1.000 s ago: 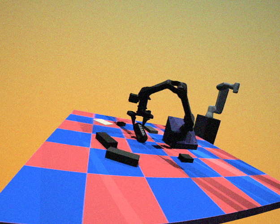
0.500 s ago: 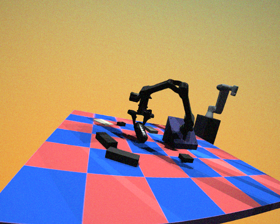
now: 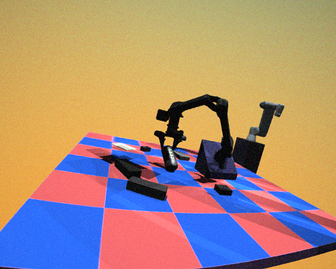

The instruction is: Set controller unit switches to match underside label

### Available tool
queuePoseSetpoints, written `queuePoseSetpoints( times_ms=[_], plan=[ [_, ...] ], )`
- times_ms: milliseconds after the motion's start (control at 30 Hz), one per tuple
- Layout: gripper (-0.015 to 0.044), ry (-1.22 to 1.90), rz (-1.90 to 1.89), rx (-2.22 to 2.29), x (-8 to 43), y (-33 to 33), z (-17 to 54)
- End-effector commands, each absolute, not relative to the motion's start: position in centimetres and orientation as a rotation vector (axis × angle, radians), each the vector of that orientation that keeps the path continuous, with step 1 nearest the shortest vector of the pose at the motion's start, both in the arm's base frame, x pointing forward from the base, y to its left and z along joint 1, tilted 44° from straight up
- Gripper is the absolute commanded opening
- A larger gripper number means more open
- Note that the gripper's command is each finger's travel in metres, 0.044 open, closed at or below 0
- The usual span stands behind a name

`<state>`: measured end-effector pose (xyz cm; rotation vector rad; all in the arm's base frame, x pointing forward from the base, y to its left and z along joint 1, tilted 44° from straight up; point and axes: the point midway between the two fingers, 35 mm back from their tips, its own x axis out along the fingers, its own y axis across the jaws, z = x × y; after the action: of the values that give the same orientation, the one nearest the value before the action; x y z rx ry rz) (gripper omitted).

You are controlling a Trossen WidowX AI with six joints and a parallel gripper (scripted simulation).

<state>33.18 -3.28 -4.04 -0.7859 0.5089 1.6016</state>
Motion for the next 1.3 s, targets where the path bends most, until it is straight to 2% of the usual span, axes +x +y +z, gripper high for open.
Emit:
queuePoseSetpoints(
  times_ms=[0, 1267],
  plan=[
    [0.0336, 0.500, 1.598, -0.794, 33.2, -3.3, -3.4],
    [0.0336, 0.500, 1.599, -0.793, 32.7, -2.6, -0.4]
  ],
)
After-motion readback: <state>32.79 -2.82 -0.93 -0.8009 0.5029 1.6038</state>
